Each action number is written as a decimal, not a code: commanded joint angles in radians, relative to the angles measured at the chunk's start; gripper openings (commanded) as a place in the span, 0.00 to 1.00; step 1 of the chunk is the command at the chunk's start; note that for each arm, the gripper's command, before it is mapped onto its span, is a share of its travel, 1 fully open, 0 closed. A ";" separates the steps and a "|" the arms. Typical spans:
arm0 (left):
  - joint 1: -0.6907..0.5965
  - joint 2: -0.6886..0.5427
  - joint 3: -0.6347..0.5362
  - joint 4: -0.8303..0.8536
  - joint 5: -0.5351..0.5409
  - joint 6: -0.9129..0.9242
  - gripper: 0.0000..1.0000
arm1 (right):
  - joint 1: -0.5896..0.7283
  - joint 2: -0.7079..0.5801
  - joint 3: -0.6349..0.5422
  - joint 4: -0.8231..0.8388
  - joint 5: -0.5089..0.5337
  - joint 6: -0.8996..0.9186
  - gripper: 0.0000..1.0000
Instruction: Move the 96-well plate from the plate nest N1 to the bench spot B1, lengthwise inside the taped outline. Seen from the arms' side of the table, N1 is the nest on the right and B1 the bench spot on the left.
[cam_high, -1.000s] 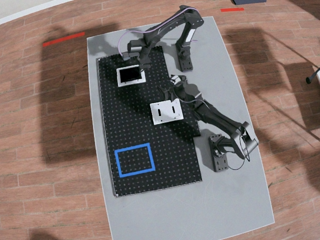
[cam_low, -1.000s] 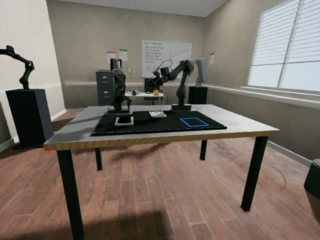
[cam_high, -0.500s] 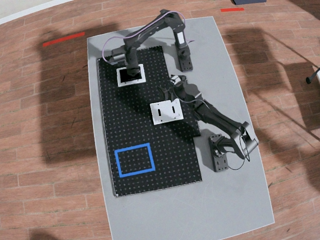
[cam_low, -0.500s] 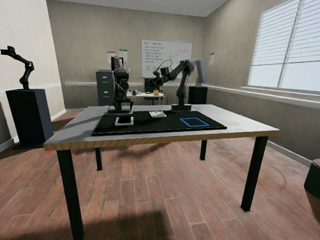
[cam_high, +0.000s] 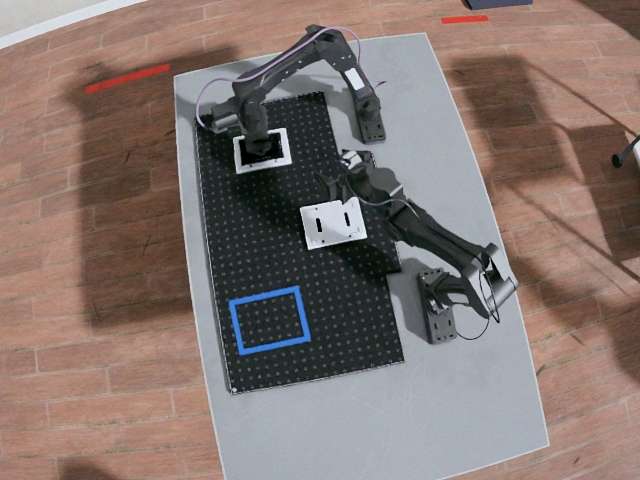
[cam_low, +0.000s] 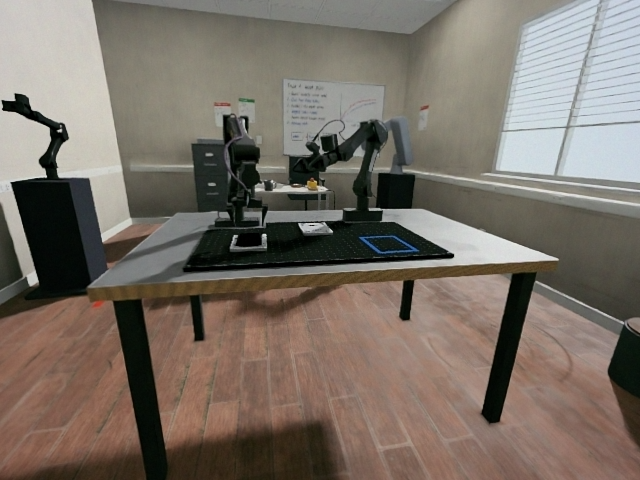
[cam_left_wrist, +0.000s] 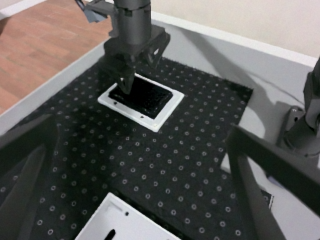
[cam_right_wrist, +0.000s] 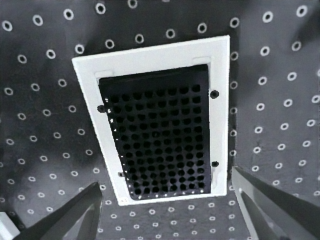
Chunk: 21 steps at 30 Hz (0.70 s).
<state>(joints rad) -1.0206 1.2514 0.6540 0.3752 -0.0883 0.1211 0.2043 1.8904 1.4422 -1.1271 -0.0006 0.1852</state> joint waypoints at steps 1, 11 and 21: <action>-0.002 0.002 0.030 0.012 -0.002 0.006 1.00 | -0.001 0.006 0.018 -0.003 0.001 0.011 1.00; -0.002 0.002 0.030 0.012 -0.002 0.006 1.00 | -0.002 0.013 -0.022 0.052 0.001 0.007 1.00; -0.002 0.002 0.030 0.012 -0.002 0.006 1.00 | -0.002 0.029 -0.063 0.107 0.001 0.007 1.00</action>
<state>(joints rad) -1.0206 1.2514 0.6540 0.3752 -0.0883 0.1211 0.2043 1.9244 1.3945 -1.0561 -0.0006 0.1871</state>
